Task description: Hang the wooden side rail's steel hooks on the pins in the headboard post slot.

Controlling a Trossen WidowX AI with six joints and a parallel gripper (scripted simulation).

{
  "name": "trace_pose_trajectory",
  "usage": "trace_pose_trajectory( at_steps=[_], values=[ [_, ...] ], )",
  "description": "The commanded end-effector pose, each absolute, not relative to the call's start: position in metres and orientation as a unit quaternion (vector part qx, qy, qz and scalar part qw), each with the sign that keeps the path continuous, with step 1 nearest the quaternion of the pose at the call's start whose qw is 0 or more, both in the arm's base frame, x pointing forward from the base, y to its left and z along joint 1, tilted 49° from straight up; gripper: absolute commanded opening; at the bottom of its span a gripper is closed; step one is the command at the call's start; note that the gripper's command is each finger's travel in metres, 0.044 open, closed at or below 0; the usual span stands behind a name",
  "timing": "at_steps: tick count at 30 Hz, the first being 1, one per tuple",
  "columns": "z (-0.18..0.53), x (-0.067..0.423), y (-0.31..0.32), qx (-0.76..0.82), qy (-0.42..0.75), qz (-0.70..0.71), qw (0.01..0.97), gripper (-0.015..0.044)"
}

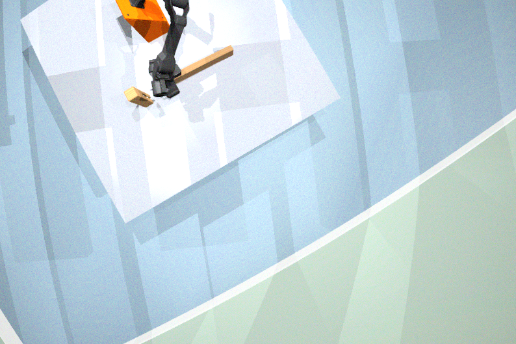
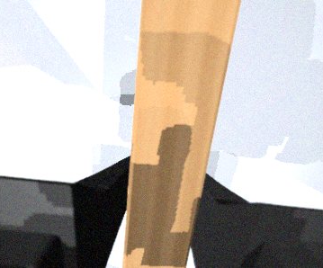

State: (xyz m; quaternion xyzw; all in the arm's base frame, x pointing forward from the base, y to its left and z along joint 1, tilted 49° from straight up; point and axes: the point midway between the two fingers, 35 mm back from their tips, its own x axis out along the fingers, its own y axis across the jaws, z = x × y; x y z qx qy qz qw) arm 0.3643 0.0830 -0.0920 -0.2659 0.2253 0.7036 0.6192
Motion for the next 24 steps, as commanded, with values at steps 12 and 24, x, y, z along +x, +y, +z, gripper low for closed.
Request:
trace_pose_trajectory(
  at_steps=[12,24],
  values=[
    [-0.0904,0.3707,0.0753,-0.266,0.226,0.696,0.627,0.0],
    [-0.0911,0.372,0.0746,-0.266,0.226,0.696,0.627,0.0]
  ],
)
